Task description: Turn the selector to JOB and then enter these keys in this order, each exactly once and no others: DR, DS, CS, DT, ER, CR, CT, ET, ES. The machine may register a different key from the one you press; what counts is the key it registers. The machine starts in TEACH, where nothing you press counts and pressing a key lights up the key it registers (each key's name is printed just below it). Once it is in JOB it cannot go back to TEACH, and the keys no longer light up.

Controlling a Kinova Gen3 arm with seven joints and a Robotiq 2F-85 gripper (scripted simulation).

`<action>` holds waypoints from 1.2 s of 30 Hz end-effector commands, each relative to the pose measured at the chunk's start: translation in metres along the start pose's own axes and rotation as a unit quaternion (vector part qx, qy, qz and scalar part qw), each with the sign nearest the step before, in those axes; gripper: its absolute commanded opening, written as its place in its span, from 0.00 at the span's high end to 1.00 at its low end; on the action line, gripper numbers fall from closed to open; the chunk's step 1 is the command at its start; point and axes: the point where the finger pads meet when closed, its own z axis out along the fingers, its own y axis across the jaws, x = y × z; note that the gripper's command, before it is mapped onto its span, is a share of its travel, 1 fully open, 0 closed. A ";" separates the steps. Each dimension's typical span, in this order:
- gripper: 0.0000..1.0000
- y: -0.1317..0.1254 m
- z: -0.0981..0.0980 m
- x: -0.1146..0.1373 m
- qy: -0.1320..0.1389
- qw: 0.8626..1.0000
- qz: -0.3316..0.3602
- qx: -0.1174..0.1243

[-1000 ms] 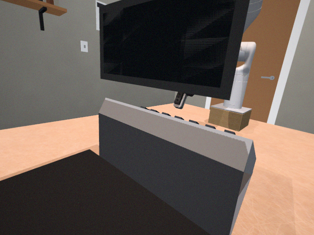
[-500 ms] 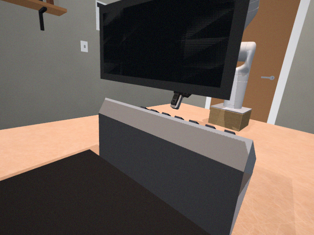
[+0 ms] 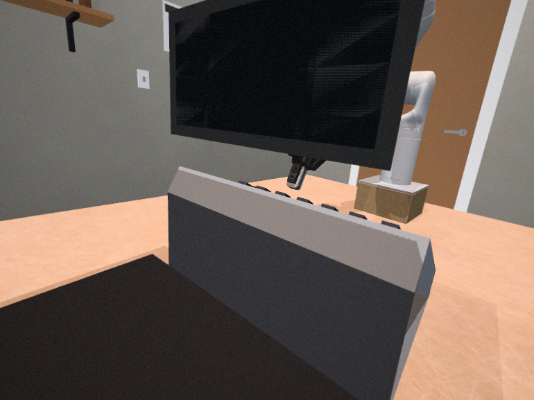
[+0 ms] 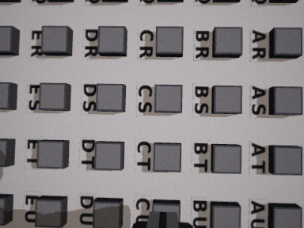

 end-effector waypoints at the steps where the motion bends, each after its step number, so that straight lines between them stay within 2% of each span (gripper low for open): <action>1: 0.90 0.001 0.002 0.000 0.000 1.000 0.000 -0.001; 14: 0.90 0.001 0.017 0.000 0.000 1.000 0.000 -0.001; 36: 0.90 0.001 0.018 0.000 0.000 1.000 0.000 -0.001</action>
